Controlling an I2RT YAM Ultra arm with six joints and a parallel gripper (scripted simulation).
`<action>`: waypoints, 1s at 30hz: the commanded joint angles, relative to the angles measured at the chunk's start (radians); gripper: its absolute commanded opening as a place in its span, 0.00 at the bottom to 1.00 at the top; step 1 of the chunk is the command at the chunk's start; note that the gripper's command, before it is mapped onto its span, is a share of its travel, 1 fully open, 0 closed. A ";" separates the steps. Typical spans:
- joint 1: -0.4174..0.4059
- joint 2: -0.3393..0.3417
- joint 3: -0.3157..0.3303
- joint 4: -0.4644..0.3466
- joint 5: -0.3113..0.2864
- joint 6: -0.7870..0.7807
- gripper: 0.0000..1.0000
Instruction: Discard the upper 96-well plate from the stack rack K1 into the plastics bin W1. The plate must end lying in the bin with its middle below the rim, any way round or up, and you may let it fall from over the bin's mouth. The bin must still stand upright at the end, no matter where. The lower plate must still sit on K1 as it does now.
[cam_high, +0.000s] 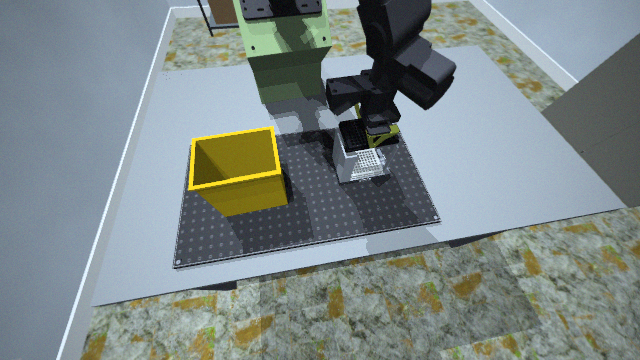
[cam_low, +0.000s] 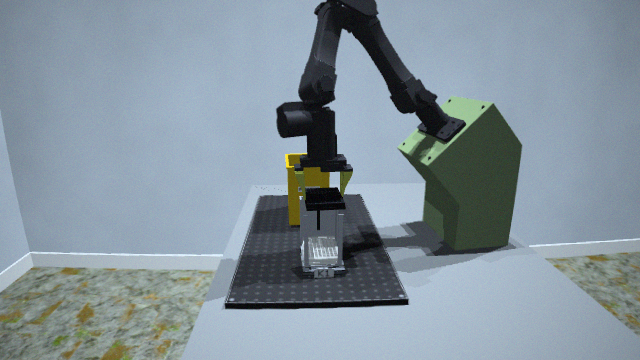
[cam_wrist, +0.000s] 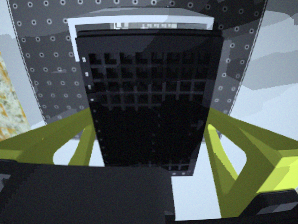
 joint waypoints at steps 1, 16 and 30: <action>0.014 -0.035 0.021 -0.036 0.011 0.008 0.00; 0.045 -0.093 0.043 -0.125 0.030 0.033 0.00; 0.073 -0.143 0.066 -0.206 0.048 0.056 0.00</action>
